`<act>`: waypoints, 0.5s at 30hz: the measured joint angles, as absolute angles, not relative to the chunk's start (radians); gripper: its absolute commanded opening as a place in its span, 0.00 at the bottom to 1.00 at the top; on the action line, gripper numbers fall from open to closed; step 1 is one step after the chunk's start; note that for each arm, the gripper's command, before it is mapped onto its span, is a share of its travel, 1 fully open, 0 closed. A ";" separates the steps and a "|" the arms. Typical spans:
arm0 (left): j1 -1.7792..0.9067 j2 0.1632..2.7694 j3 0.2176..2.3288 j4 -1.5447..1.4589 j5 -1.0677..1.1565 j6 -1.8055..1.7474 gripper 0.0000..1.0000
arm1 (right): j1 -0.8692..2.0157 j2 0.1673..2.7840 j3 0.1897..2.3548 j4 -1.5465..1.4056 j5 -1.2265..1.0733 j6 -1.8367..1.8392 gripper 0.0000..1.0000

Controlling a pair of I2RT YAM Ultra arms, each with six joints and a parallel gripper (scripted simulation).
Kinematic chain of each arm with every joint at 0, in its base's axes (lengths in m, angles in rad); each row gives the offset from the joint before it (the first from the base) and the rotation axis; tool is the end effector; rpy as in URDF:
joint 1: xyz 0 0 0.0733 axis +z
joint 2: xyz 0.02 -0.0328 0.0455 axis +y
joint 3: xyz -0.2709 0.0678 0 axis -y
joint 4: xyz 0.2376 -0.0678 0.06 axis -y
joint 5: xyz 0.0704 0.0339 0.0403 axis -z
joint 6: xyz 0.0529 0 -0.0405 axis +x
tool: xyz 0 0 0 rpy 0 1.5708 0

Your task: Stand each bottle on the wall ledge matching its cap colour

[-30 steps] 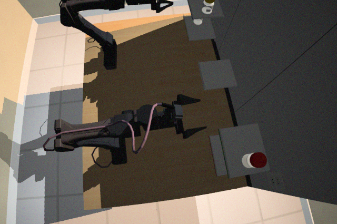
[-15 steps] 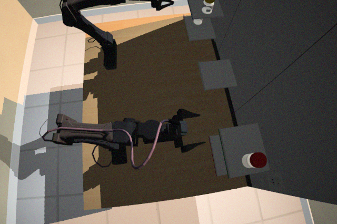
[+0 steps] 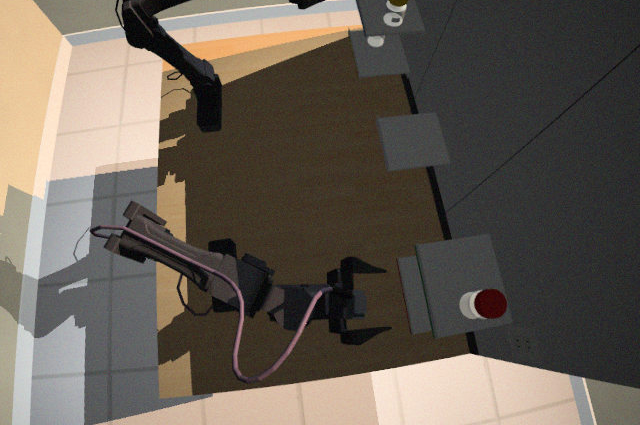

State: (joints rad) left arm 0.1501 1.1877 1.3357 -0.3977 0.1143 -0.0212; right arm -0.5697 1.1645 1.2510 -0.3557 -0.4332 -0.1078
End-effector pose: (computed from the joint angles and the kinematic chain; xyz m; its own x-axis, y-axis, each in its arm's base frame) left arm 0.2618 0.0346 0.4339 -0.2435 -0.0581 -0.9682 -0.0445 0.9978 -0.0487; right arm 0.2303 -0.1198 0.4163 -0.2387 0.0369 -0.9704 0.1238 0.9923 0.0073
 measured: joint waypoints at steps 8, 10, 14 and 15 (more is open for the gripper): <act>0.150 1.188 1.337 -0.410 0.117 -0.021 1.00 | -0.589 1.180 1.273 -0.379 -0.457 -0.121 1.00; 0.150 1.188 1.337 -0.411 0.117 -0.021 1.00 | -0.589 1.180 1.274 -0.381 -0.459 -0.122 1.00; 0.150 1.188 1.337 -0.411 0.117 -0.021 1.00 | -0.589 1.180 1.274 -0.383 -0.461 -0.123 1.00; 0.150 1.188 1.337 -0.411 0.118 -0.021 1.00 | -0.589 1.180 1.274 -0.384 -0.462 -0.123 1.00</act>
